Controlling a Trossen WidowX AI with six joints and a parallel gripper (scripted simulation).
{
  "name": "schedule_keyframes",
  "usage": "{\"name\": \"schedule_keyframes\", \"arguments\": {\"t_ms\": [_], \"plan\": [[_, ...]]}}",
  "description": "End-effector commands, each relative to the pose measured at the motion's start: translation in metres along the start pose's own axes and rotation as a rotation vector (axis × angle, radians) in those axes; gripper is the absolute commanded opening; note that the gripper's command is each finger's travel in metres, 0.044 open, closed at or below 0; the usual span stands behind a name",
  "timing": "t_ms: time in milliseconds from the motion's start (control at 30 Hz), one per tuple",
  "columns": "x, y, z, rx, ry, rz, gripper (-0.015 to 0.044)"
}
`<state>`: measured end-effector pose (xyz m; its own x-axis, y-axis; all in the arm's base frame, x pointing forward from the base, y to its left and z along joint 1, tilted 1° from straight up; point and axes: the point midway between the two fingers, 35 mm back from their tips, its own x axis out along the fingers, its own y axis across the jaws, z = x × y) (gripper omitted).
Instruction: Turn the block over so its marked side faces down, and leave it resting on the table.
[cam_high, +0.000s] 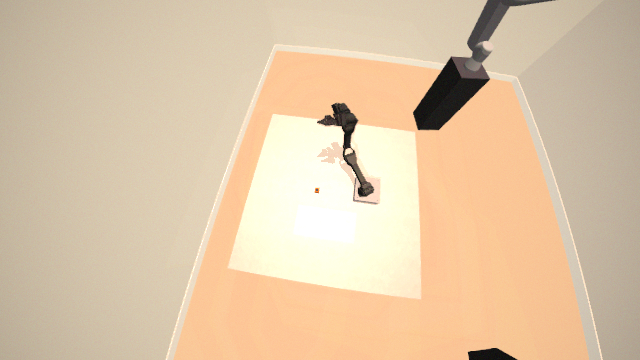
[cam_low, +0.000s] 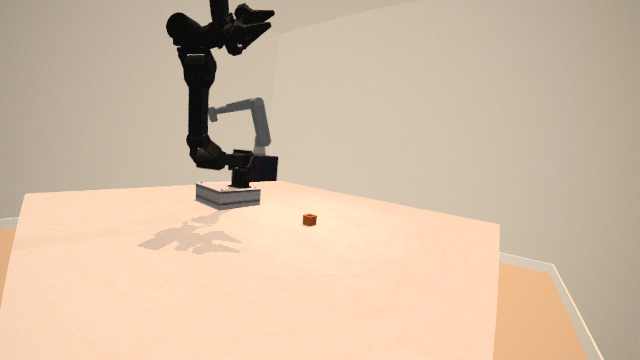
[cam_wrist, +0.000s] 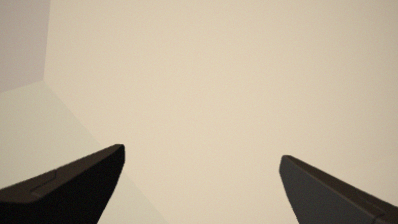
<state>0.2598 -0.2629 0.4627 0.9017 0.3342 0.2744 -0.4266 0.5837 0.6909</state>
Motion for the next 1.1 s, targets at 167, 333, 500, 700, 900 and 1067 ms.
{"name": "schedule_keyframes", "arguments": {"t_ms": [167, 333, 500, 700, 900, 1067], "plan": [[-0.013, 0.043, 0.005, -0.078, -0.056, 0.020, 0.0440], [-0.025, 0.094, 0.005, -0.176, -0.112, 0.052, 0.0440], [-0.037, 0.153, 0.002, -0.345, -0.190, 0.095, 0.0440], [-0.041, 0.235, -0.037, -0.592, -0.210, 0.090, 0.0440], [-0.024, 0.283, -0.087, -0.800, -0.177, 0.062, 0.0440], [0.006, 0.309, -0.143, -0.976, -0.093, 0.032, 0.0440]]}}
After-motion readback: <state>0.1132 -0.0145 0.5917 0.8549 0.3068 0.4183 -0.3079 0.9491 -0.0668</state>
